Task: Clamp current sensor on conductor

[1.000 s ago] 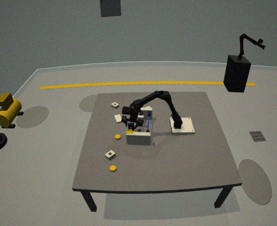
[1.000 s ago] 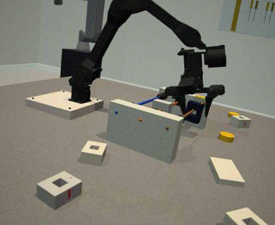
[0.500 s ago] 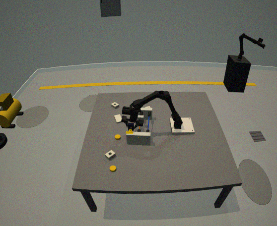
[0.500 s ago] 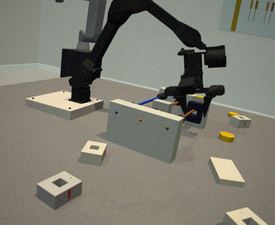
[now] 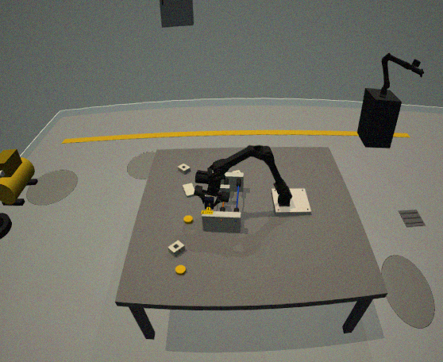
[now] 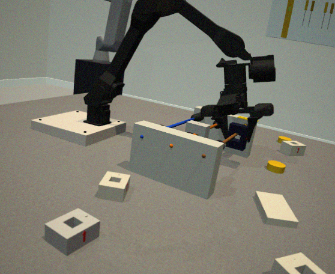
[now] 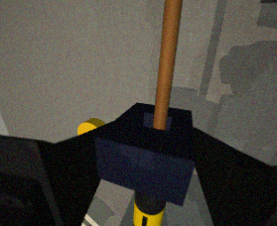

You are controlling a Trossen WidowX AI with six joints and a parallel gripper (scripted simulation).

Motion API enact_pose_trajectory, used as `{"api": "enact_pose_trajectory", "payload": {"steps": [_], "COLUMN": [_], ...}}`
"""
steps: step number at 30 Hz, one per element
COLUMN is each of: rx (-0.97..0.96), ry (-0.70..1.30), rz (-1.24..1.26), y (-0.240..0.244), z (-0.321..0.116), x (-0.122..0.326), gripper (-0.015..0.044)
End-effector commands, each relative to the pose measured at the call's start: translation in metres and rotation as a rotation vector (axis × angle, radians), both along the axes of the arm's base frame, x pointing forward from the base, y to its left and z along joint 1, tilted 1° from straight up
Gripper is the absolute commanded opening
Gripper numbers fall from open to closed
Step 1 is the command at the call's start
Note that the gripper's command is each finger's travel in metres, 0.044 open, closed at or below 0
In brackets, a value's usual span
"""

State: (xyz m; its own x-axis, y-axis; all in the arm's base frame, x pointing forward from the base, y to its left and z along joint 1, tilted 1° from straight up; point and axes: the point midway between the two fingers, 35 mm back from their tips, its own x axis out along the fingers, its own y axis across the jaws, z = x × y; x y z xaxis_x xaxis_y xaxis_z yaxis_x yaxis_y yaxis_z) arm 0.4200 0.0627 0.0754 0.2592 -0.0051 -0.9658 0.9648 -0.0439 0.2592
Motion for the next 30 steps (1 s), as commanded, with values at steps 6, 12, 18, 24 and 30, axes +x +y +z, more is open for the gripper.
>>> {"api": "enact_pose_trajectory", "payload": {"steps": [6,12,18,24,30], "rx": [0.000,0.000,0.000,0.000,0.000], "ry": [0.000,0.000,0.000,0.000,0.003], "rz": [0.000,0.000,0.000,0.000,0.002], "y": [0.0000,0.0000,0.0003,0.0003,0.0002], "z": [0.0000,0.0000,-0.0001,-0.0016,-0.0018], "x": [0.0000,-0.0007,-0.0044,-0.0044,-0.0047], "gripper": [0.0000,0.0000,0.0000,0.0000,0.0079]}}
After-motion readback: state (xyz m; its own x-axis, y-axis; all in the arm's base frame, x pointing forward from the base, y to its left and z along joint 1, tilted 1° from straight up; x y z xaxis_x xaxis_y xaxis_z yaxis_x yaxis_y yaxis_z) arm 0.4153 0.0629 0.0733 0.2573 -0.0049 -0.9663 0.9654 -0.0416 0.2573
